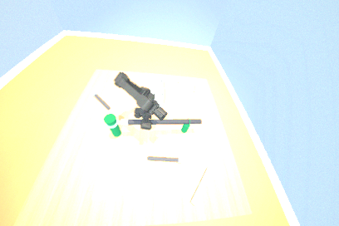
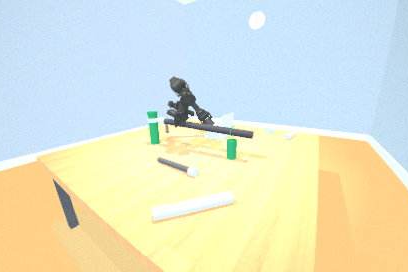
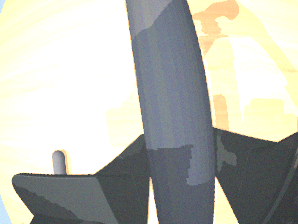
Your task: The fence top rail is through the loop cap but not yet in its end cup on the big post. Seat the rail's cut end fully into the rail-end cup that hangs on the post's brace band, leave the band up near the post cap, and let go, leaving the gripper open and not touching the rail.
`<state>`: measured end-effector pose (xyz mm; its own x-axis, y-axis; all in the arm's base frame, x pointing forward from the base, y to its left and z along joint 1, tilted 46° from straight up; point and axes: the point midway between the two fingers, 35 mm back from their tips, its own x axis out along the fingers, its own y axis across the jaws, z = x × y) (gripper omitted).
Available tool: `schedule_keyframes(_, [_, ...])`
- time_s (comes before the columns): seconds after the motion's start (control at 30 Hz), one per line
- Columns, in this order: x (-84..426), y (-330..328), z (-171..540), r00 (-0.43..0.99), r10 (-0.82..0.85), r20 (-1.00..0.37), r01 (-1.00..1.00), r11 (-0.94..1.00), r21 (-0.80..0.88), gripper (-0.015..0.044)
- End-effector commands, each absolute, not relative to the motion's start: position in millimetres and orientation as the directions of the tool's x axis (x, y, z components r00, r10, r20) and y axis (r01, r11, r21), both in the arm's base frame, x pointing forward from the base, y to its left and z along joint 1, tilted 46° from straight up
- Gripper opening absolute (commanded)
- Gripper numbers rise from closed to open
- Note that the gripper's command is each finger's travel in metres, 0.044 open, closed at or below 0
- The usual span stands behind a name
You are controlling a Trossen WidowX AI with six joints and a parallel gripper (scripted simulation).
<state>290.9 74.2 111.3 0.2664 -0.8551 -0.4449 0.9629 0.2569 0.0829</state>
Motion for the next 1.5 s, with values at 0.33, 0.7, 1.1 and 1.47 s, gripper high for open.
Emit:
schedule_keyframes(0.33, [290.9, 74.4, 111.2, 0.267, -0.855, -0.445, 0.963, 0.257, 0.083, 0.0131])
schedule_keyframes(0.7, [287.1, 96.0, 110.5, 0.296, -0.835, -0.464, 0.953, 0.29, 0.086, 0.042])
schedule_keyframes(1.1, [278.4, 128.3, 109.5, 0.337, -0.803, -0.492, 0.937, 0.339, 0.088, 0.044])
schedule_keyframes(1.47, [262.0, 158.2, 128.9, 0.421, -0.725, -0.545, 0.897, 0.422, 0.132, 0.044])
